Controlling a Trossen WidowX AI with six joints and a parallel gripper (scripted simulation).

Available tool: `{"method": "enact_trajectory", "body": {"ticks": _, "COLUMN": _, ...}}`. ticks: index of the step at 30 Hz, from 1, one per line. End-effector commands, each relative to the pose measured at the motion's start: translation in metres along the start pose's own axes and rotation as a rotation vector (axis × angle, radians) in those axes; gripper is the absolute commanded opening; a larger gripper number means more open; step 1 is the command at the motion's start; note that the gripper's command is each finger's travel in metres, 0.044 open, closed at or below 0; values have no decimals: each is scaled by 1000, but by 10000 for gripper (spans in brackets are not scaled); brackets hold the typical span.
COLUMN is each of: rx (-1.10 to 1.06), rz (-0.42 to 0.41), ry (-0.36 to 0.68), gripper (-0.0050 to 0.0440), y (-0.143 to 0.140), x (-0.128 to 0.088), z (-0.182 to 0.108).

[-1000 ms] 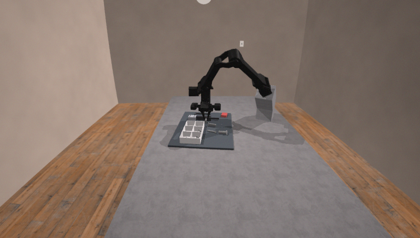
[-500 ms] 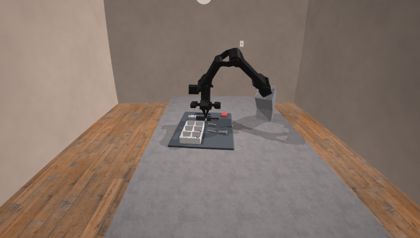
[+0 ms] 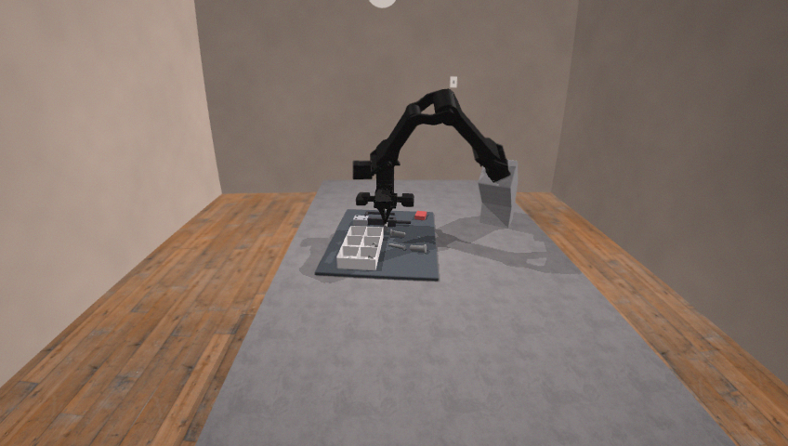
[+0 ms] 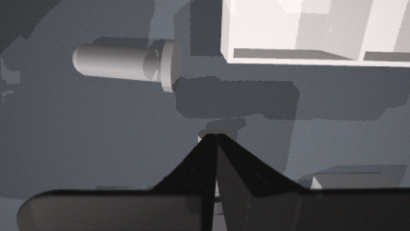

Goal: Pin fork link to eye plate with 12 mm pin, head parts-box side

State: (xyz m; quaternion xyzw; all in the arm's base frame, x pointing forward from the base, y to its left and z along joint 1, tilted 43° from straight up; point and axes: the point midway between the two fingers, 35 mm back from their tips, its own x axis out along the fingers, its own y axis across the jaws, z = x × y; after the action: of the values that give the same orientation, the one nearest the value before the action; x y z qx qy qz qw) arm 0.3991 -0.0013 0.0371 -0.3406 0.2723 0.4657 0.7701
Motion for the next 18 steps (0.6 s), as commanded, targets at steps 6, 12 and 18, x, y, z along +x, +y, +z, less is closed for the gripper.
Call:
{"method": "enact_trajectory", "body": {"ticks": 6, "rx": -1, "rz": -6, "ry": 1, "gripper": 0, "y": -1, "x": -3, "z": 8}}
{"method": "enact_trajectory", "body": {"ticks": 12, "rx": -1, "rz": -6, "ry": 1, "gripper": 0, "y": -1, "x": 2, "z": 7}}
{"method": "enact_trajectory", "body": {"ticks": 18, "rx": -1, "rz": -6, "ry": 1, "gripper": 0, "y": -1, "x": 8, "z": 7}}
